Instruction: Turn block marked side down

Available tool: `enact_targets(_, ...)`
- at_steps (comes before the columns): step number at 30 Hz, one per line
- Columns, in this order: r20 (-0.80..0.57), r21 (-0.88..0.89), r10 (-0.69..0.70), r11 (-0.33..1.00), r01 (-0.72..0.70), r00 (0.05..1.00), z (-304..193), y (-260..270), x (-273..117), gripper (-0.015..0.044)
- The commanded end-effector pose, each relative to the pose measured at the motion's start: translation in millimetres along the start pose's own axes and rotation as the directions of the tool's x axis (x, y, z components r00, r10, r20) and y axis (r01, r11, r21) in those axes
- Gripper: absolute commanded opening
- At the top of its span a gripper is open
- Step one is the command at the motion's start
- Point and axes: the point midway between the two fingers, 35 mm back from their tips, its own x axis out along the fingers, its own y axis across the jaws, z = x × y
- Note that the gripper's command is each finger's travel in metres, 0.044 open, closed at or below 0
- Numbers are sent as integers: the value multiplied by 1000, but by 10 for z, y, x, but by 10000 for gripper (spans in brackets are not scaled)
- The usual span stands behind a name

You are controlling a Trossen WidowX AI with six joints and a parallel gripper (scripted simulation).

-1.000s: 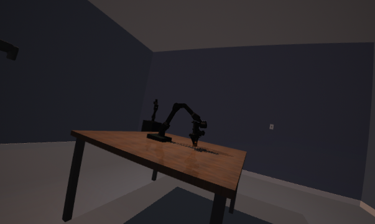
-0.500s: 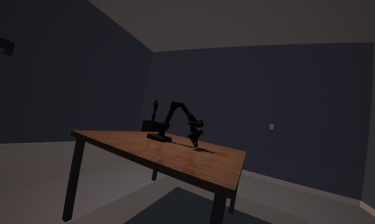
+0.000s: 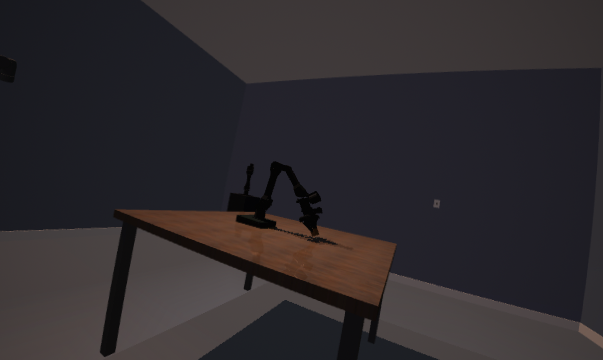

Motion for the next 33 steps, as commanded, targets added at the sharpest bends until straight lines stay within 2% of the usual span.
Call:
enact_targets(1, 41, 4, -3, 1000, 3, 999, 8, -3, -32, 0)
enact_targets(6, 62, 4, -3, 1000, 3, 998, 12, -3, 17, 0)
enact_targets(20, 256, 2, -4, 1000, 3, 967, -9, 1, 349, 0)
enact_targets(33, 427, 2, -4, 1000, 4, 904, -99, 0, 432, 0)
